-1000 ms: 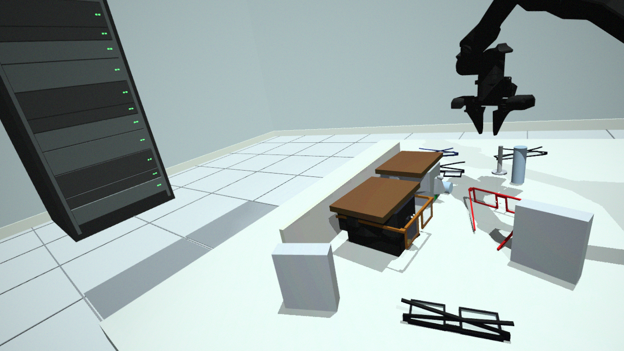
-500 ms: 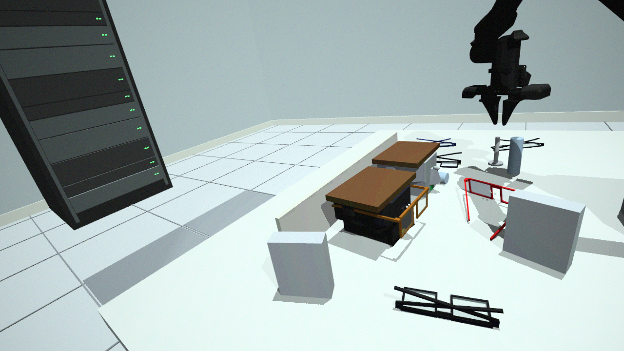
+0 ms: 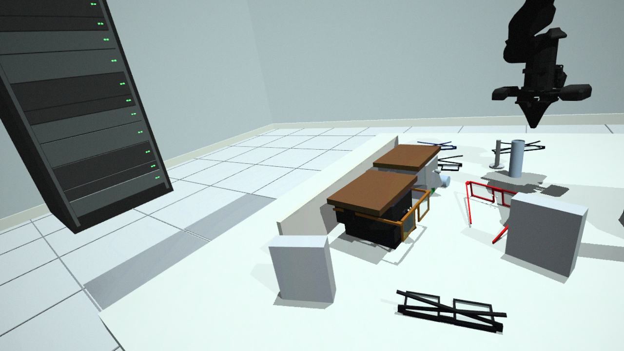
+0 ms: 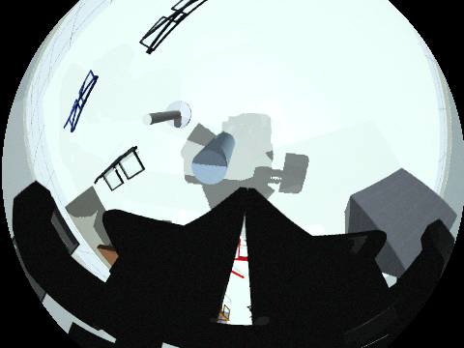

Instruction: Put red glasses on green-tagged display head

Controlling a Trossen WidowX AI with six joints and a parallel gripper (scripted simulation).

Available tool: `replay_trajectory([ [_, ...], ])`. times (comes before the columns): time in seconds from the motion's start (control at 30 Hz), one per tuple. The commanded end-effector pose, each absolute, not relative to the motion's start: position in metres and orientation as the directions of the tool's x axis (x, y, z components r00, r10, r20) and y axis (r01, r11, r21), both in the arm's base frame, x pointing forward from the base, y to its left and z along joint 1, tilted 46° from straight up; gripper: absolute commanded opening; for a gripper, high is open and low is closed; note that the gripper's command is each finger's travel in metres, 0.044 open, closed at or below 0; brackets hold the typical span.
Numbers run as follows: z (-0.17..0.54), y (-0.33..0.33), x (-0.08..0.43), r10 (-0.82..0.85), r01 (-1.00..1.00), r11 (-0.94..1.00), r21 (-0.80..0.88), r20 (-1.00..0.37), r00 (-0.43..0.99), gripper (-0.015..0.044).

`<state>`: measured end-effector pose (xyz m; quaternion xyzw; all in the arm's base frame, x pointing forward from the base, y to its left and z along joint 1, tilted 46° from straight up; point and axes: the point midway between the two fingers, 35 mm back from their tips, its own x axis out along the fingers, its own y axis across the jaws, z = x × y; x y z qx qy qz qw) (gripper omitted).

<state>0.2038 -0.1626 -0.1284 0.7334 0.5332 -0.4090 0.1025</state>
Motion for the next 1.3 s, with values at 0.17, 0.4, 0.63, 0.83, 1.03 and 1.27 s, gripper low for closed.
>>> replay_trajectory([
  [0.17,-0.134,-0.156,0.204,0.693,0.870,-0.407,-0.279,-0.714,0.095,0.0000],
  [0.4,-0.143,-0.148,0.205,0.693,0.870,-0.407,-0.278,-0.714,0.095,0.0000],
  [0.63,-0.151,-0.140,0.206,0.694,0.870,-0.407,-0.278,-0.714,0.096,0.0000],
  [0.83,-0.158,-0.133,0.207,0.694,0.870,-0.406,-0.278,-0.714,0.096,0.0000],
  [1.03,-0.164,-0.126,0.208,0.695,0.870,-0.406,-0.278,-0.713,0.096,0.0000],
  [1.27,-0.169,-0.121,0.208,0.695,0.871,-0.406,-0.279,-0.713,0.096,0.0000],
])
